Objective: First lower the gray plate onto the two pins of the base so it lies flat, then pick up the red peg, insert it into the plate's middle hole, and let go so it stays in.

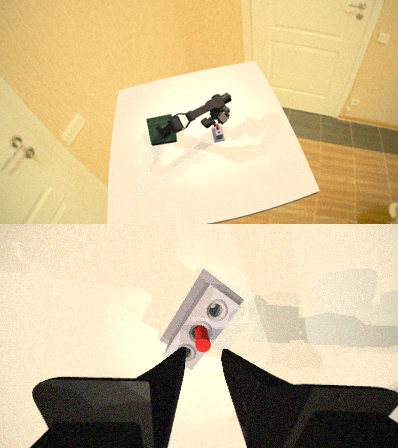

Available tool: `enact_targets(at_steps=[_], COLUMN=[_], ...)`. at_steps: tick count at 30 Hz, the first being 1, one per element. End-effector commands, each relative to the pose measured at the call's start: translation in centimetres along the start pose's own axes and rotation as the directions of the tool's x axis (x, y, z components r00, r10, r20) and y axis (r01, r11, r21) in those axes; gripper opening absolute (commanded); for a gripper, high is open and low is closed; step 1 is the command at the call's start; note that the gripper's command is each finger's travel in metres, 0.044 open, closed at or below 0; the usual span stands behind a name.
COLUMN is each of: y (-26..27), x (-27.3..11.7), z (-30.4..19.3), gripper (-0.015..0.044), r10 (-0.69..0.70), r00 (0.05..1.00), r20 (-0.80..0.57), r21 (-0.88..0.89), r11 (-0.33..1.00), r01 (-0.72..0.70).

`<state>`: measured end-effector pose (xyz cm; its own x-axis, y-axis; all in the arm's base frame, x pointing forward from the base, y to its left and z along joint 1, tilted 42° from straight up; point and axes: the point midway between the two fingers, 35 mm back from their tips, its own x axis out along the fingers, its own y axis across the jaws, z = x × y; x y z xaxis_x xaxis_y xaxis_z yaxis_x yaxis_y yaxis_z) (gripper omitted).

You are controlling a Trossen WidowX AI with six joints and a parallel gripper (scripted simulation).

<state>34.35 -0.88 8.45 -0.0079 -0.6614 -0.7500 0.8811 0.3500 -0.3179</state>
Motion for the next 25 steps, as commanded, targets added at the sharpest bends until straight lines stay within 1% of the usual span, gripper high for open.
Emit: enact_targets(at_steps=[1,25], y=[0.0,0.0], x=[-0.3,-2.2], z=[0.0,0.1], gripper=[0.015,0.015], r10=[-0.002,-0.003], r00=[1.0,1.0], r20=[0.002,0.002], r21=[0.002,0.002], r11=[1.0,1.0], r01=[0.002,0.003])
